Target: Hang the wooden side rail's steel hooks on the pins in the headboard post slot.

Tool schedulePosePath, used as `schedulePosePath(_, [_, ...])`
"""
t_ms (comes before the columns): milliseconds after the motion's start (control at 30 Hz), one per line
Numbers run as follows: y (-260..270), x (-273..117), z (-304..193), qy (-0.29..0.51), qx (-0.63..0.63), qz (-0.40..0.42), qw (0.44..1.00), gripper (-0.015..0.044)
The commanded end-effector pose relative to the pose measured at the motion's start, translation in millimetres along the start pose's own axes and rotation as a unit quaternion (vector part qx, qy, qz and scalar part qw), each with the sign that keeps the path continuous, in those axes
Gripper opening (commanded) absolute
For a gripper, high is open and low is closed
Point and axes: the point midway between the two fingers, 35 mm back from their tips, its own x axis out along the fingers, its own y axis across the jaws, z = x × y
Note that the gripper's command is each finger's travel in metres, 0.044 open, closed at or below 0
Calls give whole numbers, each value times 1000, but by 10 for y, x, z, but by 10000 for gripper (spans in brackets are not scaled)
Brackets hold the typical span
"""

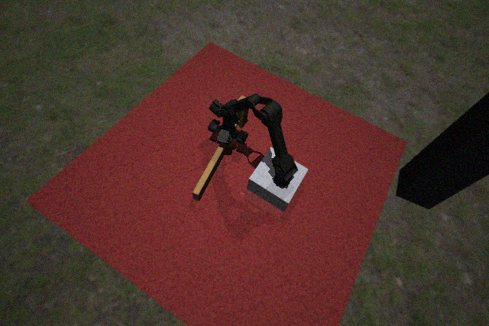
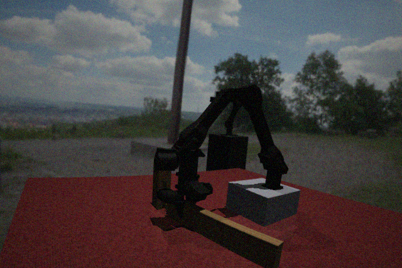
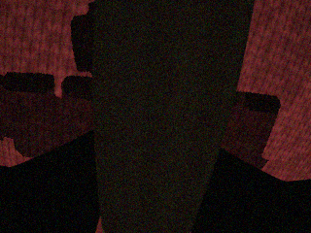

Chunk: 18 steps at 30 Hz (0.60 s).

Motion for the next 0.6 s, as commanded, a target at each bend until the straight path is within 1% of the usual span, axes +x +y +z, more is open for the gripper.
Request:
schedulePosePath(0, [-27,-1,5,-2,18,-1,1000,0])
schedulePosePath(567, [-127,-6,-8,-2,85,-1,996,0])
